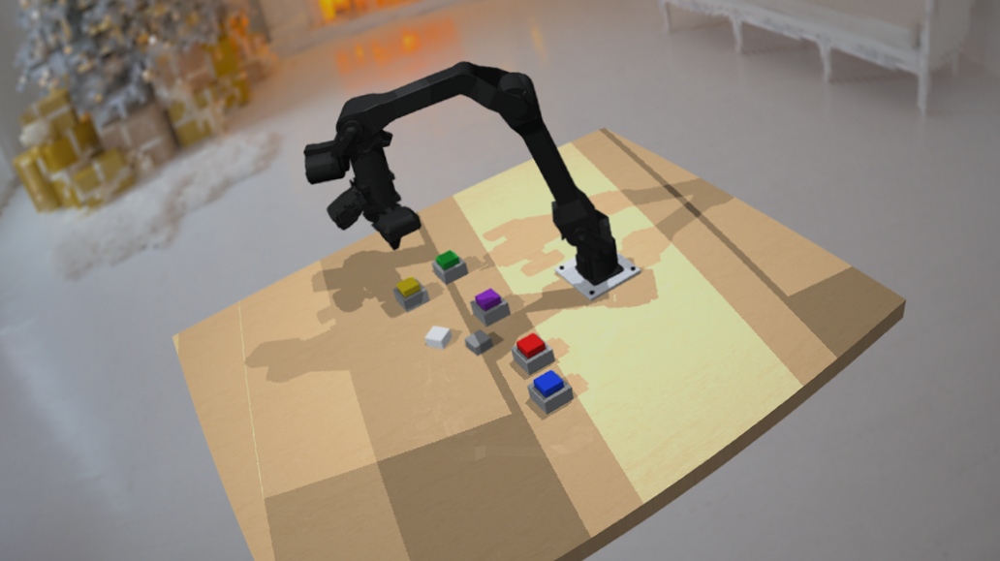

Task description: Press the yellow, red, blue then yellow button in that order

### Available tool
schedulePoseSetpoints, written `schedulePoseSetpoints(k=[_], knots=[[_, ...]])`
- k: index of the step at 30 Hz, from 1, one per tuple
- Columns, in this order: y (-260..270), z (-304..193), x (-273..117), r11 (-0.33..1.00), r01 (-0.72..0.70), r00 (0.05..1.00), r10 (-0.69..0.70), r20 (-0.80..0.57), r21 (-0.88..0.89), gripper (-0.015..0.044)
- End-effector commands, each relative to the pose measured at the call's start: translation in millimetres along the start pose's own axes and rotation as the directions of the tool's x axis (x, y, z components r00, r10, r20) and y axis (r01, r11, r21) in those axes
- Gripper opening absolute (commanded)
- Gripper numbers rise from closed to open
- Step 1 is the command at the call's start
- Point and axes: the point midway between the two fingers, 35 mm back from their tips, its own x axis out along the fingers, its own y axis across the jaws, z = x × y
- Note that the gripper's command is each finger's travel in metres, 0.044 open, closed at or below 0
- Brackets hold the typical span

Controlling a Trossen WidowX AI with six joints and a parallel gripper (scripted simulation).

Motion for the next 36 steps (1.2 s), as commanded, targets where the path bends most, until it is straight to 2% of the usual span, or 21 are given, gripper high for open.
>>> schedulePoseSetpoints(k=[1,4,9,36], knots=[[-12,-5,0,1.0,-0.006,1.0,0.006,0.0,-0.024,0.002],[-12,-4,8,1.0,-0.006,1.0,0.006,0.0,-0.024,0.002],[-12,-4,60,1.0,-0.007,1.0,0.007,0.0,-0.024,0.002],[-11,-5,94,1.0,-0.007,1.0,0.007,0.0,-0.024,0.002]])
